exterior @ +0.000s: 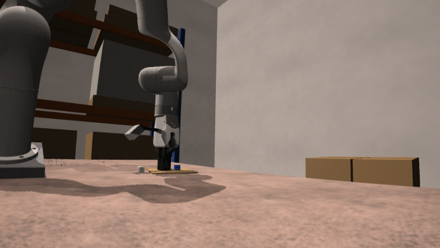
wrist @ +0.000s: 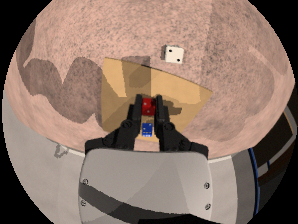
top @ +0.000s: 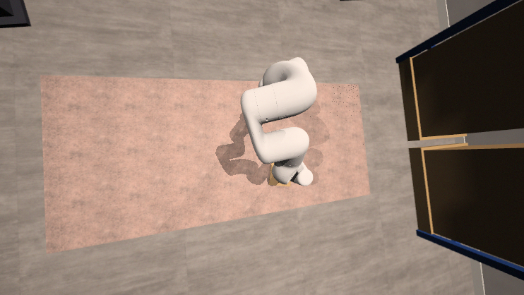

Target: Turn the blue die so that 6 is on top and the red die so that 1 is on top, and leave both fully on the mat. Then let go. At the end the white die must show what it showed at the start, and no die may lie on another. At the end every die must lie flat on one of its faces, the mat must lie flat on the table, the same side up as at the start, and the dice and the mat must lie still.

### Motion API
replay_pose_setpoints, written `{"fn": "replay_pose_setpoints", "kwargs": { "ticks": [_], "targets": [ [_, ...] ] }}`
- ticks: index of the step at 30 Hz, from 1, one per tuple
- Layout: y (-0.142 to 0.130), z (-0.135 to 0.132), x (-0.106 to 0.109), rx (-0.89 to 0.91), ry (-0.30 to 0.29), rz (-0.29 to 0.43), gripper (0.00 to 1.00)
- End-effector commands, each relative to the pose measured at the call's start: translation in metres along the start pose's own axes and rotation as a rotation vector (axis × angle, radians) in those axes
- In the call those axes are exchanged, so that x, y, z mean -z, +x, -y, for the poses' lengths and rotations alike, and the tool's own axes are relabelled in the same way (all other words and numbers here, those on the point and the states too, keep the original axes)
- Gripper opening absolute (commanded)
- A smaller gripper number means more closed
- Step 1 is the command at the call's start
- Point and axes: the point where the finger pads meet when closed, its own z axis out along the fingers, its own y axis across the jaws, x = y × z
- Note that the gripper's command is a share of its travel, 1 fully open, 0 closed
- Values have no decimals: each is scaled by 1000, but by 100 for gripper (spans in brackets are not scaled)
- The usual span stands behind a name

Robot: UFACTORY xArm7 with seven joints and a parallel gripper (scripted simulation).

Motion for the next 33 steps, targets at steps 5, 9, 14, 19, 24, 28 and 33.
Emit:
{"fn": "replay_pose_setpoints", "kwargs": {
  "ticks": [5, 9, 14, 19, 24, 28, 33],
  "targets": [
    [-1, -1, 1, 0, -1, 4, 27],
    [-1, -1, 1, 0, -1, 4, 31],
    [-1, -1, 1, 0, -1, 4, 31],
    [-1, -1, 1, 0, -1, 4, 31],
    [-1, -1, 6, 0, -1, 4, 31],
    [-1, -1, 15, 0, -1, 4, 31],
    [-1, -1, 35, 0, -1, 4, 31]
  ]
}}
